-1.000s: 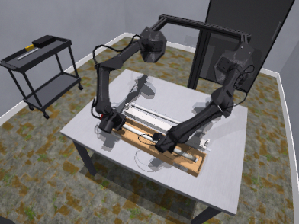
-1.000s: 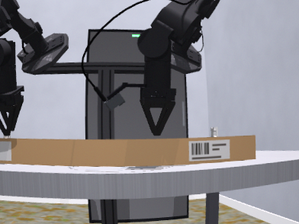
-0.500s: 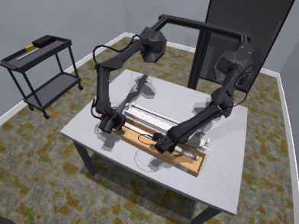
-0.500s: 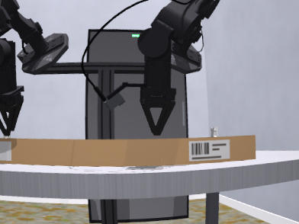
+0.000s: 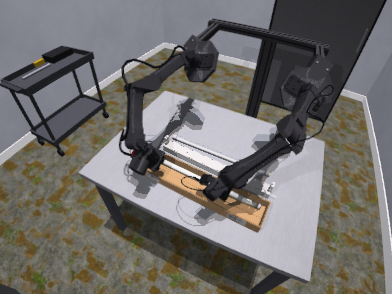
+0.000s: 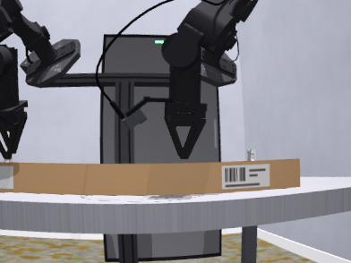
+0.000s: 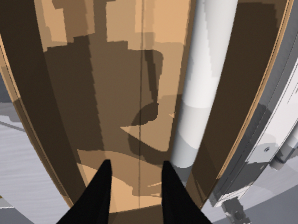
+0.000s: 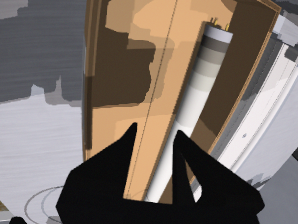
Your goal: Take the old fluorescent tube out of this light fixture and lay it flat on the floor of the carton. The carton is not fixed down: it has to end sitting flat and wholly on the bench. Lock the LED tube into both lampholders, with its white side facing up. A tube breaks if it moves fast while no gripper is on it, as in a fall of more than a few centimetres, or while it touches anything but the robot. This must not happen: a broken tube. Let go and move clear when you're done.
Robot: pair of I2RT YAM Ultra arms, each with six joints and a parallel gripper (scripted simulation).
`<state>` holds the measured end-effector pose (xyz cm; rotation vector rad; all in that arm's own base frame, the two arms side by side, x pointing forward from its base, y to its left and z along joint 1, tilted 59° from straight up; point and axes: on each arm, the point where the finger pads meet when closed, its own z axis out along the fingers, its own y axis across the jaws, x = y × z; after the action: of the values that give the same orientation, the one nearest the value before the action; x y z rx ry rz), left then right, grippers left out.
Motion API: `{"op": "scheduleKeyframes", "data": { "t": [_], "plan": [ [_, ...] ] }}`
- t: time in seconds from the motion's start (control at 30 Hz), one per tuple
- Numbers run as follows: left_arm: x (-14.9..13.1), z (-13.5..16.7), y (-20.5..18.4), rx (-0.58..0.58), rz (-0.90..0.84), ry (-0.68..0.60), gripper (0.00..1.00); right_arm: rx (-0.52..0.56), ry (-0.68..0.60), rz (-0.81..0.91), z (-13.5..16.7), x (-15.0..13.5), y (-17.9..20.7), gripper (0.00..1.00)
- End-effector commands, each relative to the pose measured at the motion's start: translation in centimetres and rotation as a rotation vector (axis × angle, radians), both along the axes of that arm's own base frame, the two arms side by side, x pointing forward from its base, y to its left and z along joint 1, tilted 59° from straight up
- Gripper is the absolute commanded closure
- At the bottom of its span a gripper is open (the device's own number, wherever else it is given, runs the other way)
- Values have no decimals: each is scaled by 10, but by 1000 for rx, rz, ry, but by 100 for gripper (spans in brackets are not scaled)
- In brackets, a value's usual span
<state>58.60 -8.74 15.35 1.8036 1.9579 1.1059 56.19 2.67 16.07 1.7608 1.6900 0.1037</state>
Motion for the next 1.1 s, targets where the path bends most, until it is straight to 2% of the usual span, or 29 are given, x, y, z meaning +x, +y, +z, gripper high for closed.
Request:
{"op": "scheduleKeyframes", "data": {
  "t": [0.0, 0.17, 0.3, 0.33, 0.4, 0.43, 0.47, 0.5, 0.6, 0.7, 0.87, 0.9, 0.97, 1.07],
  "plan": [
    [1, 20, -19, -19, -42, -29, 68, -5, -16, 3, 8, -4, 6, 68],
    [1, 20, -19, -20, -42, -29, 68, 0, -38, 1, 20, -1, 6, 68],
    [1, 20, -19, -19, -42, -29, 68, -1, -34, 0, 18, 0, 5, 68],
    [0, 40, -18, -51, -28, -76, 68, 12, -86, 25, 42, 2, 8, 68],
    [0, 40, -18, -51, -28, -76, 68, 12, -86, 25, 42, 2, 8, 68],
    [1, 30, -17, -55, -20, -71, 68, 3, -48, 25, 21, 3, 4, 68],
    [-5, 15, -16, -53, -18, -37, 68, 3, -31, 24, 18, -1, -4, 68],
    [-6, 15, -16, -64, -12, -43, 68, 0, -29, 32, 17, -1, -3, 68],
    [-3, 27, -3, -111, 29, -86, 68, -6, -48, 96, 28, 0, 12, 68],
    [-5, 39, -7, -165, 43, -127, 68, -17, -63, 112, 38, 1, -5, 68],
    [-10, 62, -5, -282, 85, -210, 68, -45, -95, 215, 59, -1, -1, 68],
    [-9, 68, 5, -309, 111, -236, 68, -52, -106, 244, 65, -2, 1, 68],
    [-9, 68, 5, -309, 111, -236, 68, -52, -106, 244, 65, -2, 1, 68],
    [-16, 87, 7, -405, 145, -301, 68, -87, -135, 310, 83, -5, -7, 68]
  ]
}}
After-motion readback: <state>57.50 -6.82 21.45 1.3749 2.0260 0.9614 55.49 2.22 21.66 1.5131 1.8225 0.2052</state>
